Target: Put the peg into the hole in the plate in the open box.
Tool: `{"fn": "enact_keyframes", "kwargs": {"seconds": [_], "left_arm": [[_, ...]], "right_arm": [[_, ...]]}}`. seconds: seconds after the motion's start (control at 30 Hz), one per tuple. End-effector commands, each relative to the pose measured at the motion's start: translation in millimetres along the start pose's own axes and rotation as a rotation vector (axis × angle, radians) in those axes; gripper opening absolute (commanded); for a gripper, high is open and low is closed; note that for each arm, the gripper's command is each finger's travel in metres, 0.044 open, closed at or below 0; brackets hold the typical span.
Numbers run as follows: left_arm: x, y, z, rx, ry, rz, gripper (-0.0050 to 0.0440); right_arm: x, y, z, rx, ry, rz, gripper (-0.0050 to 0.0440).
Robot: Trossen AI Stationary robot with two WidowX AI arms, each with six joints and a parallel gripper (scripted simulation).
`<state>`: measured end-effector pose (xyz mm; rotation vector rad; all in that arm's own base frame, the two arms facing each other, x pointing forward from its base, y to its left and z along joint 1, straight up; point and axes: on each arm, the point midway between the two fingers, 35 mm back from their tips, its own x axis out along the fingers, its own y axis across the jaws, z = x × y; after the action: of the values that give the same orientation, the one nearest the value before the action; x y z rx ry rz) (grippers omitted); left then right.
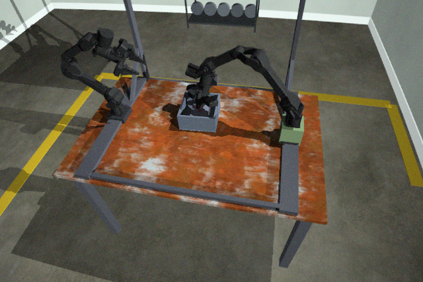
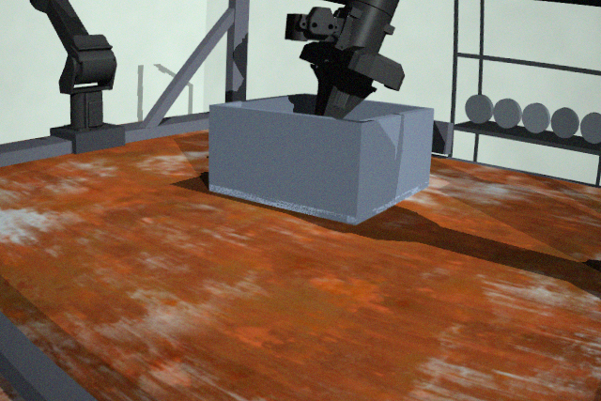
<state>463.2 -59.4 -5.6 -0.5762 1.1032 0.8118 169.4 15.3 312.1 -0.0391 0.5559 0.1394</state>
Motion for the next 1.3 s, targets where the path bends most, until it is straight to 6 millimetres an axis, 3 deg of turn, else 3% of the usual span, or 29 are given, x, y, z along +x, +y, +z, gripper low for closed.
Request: {"fn": "enact_keyframes", "kwargs": {"seconds": [0.0,0.1,0.5,0.6,0.7,0.8,0.83,1.07,1.13,1.27], "left_arm": [[-2.2,-2.5,-0.6,-0.003,0.011,-0.013,0.0027],[-10.2,-5.5,7.7,-0.005,0.007,-0.020,0.0027],[-8.9,-3.9,5.3,-0.003,0.007,-0.014,0.0027],[-8.4,-3.4,4.8,-0.003,0.006,-0.011,0.0099],[-8.4,-3.4,4.8,-0.003,0.006,-0.011,0.0110],[-16.1,-7.2,5.6,-0.007,0.004,-0.021,0.0170],[-26.1,-8.6,9.0,-0.013,-0.003,-0.036,0.0170],[-35.5,-8.2,8.7,-0.011,-0.003,-0.034,0.0170],[-38.1,-7.9,8.2,-0.011,-0.002,-0.030,0.0218],[-62.8,-7.4,9.4,-0.013,-0.006,-0.035,0.0314]], "right_arm": [[-1.9,0.3,2.3,-0.003,-0.007,0.000,0.0440],[-1.9,0.3,2.3,-0.003,-0.007,0.000,0.0440],[-1.9,0.3,2.3,-0.003,-0.007,0.000,0.0440],[-1.9,0.3,2.3,-0.003,-0.007,0.000,0.0440],[-1.9,0.3,2.3,-0.003,-0.007,0.000,0.0440],[-1.9,0.3,2.3,-0.003,-0.007,0.000,0.0440],[-1.9,0.3,2.3,-0.003,-0.007,0.000,0.0440],[-1.9,0.3,2.3,-0.003,-0.007,0.000,0.0440],[-1.9,0.3,2.3,-0.003,-0.007,0.000,0.0440],[-1.9,0.3,2.3,-0.003,-0.007,0.000,0.0440]]}}
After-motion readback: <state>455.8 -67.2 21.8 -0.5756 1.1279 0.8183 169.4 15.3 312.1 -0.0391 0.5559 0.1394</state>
